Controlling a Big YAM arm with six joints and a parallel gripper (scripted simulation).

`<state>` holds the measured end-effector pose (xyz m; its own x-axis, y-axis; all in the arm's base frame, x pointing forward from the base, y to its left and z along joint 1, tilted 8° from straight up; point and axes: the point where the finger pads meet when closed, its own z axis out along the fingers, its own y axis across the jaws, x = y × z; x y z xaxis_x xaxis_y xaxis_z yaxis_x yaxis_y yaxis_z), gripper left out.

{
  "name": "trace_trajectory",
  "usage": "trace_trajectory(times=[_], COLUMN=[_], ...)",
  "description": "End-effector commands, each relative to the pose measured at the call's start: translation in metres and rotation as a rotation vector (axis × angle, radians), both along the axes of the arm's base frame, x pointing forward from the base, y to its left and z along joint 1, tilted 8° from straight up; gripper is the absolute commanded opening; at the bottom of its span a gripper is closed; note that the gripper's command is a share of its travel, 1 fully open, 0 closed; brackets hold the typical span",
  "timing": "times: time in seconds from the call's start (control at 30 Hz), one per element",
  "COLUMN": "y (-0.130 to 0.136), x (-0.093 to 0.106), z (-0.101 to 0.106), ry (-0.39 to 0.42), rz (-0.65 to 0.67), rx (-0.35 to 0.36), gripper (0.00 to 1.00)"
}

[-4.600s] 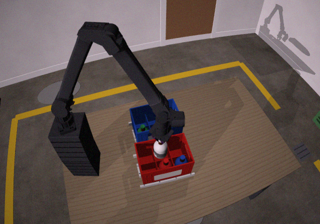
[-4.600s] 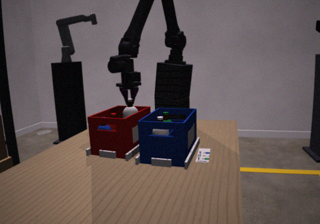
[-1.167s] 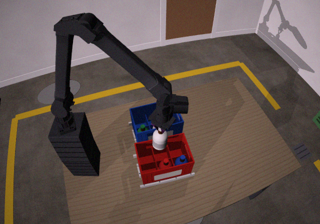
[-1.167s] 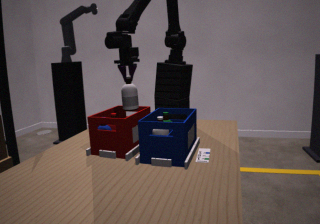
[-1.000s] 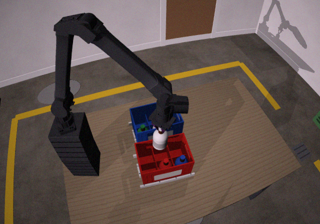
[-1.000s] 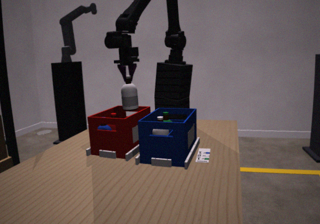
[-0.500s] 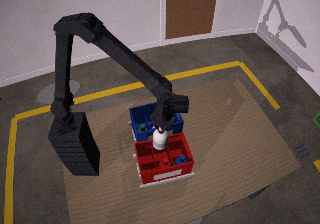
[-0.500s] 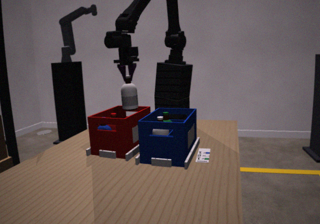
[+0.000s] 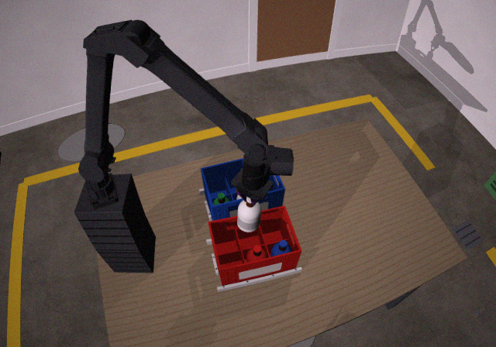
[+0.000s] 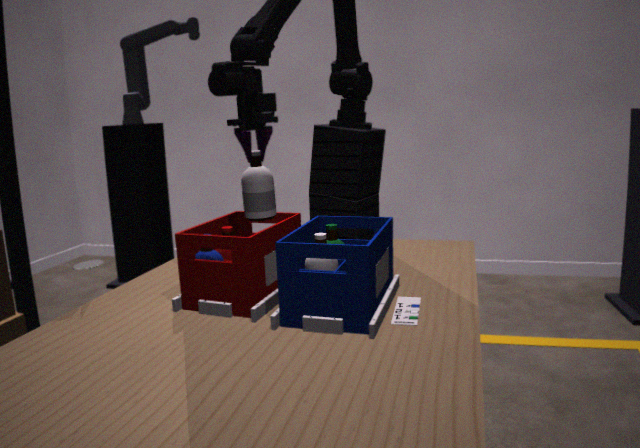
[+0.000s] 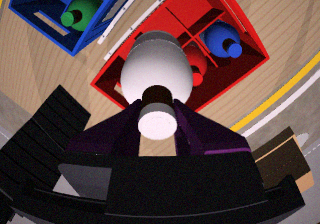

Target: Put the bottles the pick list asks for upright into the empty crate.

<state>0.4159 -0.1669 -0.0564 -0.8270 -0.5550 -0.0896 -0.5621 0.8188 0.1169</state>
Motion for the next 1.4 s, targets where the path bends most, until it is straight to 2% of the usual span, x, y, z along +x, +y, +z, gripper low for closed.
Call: trace_trajectory(times=[0.0,0.1,0.17,0.47,0.57,0.67,0.87,1.03,1.1,1.13,1.2,1.37], y=[-0.027,-0.026,-0.011,0.002,-0.005,0.008,0.017,0.026,0.026,0.014,0.028,0.038], x=[0.034,0.036,0.043,0.056,0.054,0.062,0.07,0.075,0.075,0.075,0.081,0.086], z=[0.044,0.044,0.045,0.048,0.048,0.049,0.051,0.043,0.043,0.053,0.053,0.045], ry=[-0.097,-0.095,-0.096,-0.097,-0.097,-0.097,-0.098,-0.081,-0.081,-0.099,-0.099,-0.081], rz=[-0.009,-0.023,-0.004,-0.004,-0.023,-0.004,-0.004,-0.004,-0.004,-0.03,-0.007,-0.004], rx=[-0.047,-0.046,-0.044,-0.042,-0.042,-0.042,-0.041,-0.034,-0.034,-0.041,-0.04,-0.031], gripper=[0.0,0.0,0.0,0.0,0.0,0.0,0.0,0.0,0.0,0.0,0.0,0.0])
